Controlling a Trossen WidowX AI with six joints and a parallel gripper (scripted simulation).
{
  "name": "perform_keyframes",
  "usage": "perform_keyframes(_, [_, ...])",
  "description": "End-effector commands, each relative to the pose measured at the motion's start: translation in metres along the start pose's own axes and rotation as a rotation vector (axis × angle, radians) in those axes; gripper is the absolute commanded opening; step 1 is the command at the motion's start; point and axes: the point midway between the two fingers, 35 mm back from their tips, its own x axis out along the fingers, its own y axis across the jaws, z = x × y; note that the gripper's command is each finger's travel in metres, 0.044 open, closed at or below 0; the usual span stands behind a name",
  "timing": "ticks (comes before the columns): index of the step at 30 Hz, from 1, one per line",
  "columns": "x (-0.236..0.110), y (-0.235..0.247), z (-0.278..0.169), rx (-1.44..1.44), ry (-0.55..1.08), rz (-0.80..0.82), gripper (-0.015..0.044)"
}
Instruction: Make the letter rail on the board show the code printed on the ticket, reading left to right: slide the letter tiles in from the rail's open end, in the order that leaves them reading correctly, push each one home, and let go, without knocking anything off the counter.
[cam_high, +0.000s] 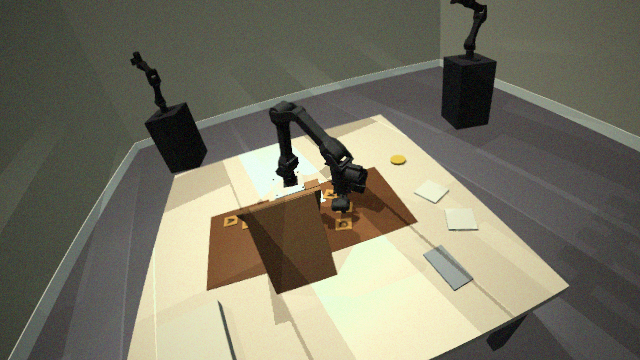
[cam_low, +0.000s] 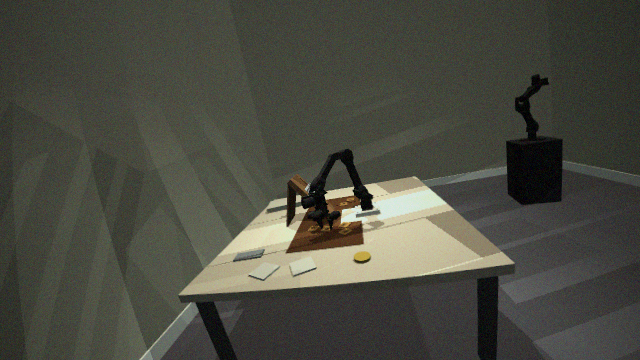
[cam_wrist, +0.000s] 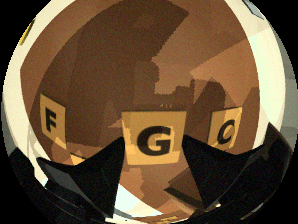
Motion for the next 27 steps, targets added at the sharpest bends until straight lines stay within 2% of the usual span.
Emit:
perform_keyframes(1, [-0.0033,0.0000,0.0000,0.000,0.000,-0.004,0.0017])
perform_keyframes(2, [-0.0037,0.0001,0.0001,0.000,0.000,-0.004,0.0000])
perform_keyframes(27, [-0.0119,0.0026,0.0005,0.000,-0.001,-0.004,0.0000])
